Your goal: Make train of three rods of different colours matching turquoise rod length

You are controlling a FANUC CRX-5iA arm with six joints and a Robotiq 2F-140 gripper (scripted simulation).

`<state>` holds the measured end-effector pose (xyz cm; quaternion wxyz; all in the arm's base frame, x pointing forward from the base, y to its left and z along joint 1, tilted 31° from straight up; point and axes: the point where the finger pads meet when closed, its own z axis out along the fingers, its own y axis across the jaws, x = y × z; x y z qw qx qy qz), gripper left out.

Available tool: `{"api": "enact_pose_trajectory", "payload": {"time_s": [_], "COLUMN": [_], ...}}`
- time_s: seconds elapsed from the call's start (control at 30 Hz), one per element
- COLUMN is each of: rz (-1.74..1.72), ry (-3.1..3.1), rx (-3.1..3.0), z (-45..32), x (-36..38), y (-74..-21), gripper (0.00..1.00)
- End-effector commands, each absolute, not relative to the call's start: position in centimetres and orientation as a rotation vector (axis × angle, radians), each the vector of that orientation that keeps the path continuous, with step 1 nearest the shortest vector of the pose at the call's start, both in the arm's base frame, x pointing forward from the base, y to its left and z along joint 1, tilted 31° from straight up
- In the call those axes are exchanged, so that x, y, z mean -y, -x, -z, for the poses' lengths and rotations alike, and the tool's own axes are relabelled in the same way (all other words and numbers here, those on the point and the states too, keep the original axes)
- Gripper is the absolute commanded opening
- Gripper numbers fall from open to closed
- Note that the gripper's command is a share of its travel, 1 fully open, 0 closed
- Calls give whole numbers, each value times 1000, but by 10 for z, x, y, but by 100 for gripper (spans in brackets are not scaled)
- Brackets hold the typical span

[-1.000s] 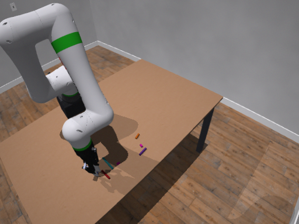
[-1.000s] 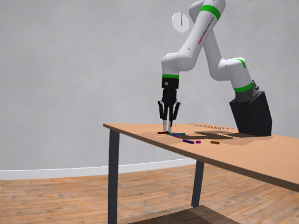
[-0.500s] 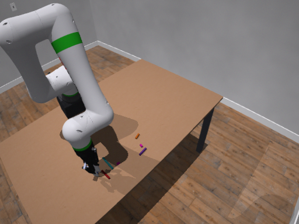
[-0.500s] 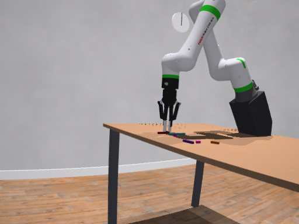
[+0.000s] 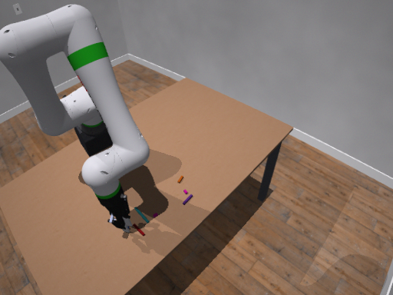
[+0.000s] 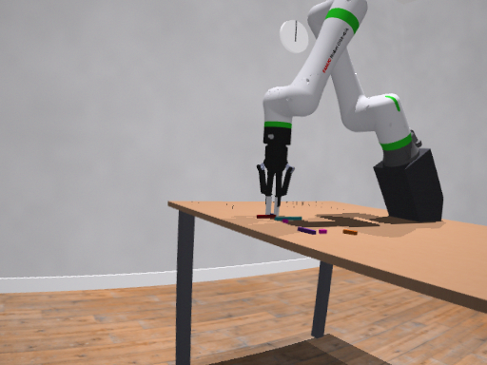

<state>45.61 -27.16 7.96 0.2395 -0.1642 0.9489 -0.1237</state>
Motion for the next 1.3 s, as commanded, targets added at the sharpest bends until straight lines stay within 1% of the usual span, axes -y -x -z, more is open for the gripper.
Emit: {"api": "enact_pose_trajectory", "payload": {"time_s": [0.0,0.2,0.23,1.27], "rz": [339,339,339,339], "ry": [449,449,449,449], "rx": [-2597,-2597,-2597,-2597], "z": [-80,-80,-80,-80], "x": [272,272,272,272], "y": [-456,-456,-456,-456], "gripper": [15,15,3,3]}}
